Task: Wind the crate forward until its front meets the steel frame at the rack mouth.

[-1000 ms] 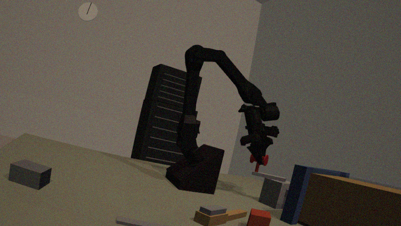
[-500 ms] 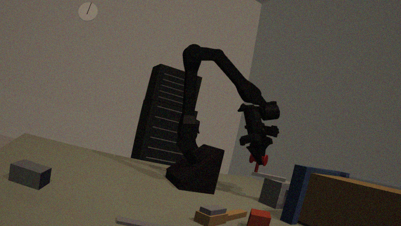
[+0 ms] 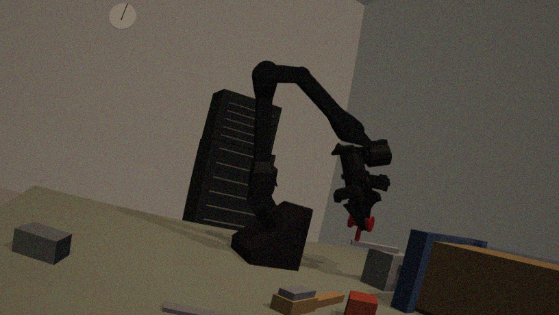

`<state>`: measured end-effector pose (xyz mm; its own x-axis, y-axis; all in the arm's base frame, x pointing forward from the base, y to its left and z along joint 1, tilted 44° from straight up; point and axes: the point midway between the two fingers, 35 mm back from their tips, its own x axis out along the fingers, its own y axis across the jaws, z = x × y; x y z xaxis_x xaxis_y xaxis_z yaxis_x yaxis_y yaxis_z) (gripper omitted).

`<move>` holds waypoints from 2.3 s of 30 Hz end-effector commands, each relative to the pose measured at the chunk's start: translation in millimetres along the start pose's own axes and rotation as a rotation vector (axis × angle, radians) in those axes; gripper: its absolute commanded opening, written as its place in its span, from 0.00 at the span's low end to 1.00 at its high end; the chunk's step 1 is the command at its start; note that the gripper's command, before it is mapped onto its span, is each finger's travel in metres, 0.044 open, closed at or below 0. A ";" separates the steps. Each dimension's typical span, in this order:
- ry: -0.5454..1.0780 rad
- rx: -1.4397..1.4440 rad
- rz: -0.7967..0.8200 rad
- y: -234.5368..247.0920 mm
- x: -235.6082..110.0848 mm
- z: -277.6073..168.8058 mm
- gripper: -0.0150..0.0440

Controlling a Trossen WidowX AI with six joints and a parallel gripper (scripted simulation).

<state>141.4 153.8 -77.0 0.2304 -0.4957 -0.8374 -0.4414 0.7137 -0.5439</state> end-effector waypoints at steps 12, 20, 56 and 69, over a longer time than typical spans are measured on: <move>-0.014 0.005 -0.027 -18.0 6.0 11.5 0.25; -0.014 0.005 -0.027 -24.1 8.2 16.8 0.25; -0.016 0.006 -0.030 -45.0 20.3 45.1 0.25; -0.016 0.007 -0.030 -49.5 25.2 56.5 0.25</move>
<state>207.7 133.8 -72.1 0.2427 -0.5077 -0.8267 -0.4457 0.6985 -0.5598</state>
